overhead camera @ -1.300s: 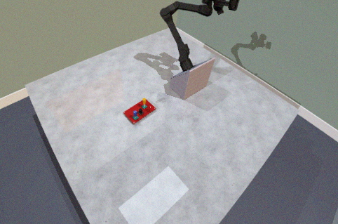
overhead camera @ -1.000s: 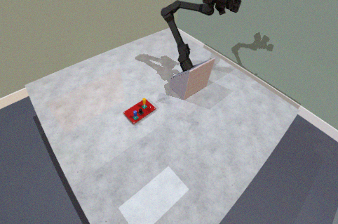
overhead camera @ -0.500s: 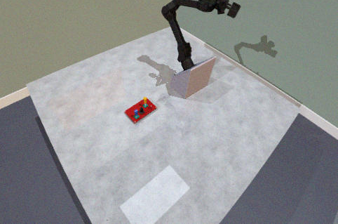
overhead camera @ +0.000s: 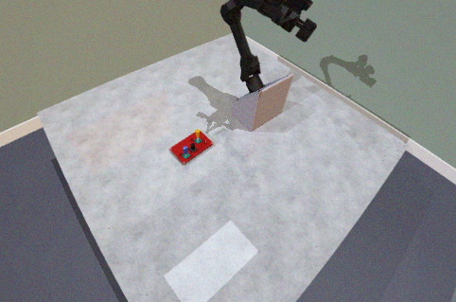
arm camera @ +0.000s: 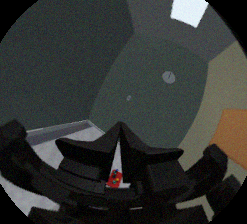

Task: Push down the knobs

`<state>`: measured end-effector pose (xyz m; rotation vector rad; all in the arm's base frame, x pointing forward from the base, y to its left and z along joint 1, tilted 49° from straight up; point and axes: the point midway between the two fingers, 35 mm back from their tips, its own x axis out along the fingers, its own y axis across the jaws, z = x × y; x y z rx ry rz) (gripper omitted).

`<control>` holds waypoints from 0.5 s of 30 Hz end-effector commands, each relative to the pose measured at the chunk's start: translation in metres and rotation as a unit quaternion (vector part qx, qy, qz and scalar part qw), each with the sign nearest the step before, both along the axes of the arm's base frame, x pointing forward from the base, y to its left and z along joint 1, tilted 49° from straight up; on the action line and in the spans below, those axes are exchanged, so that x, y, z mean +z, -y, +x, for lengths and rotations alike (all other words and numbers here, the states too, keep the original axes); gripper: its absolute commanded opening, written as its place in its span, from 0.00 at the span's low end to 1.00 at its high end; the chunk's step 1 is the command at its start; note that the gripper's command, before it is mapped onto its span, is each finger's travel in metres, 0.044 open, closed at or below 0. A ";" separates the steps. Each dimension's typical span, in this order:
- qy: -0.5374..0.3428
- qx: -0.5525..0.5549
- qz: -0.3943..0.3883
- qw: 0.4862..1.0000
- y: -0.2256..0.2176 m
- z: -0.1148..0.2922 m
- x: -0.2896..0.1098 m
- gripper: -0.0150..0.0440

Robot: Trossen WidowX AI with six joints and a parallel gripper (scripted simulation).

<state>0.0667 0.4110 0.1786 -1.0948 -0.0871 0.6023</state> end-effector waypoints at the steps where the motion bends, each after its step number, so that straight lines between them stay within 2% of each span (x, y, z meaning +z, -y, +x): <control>1: -0.007 -0.021 -0.016 1.000 0.001 0.020 -0.010 0.25; 15: -0.056 -0.149 -0.114 0.981 0.042 0.127 -0.062 0.25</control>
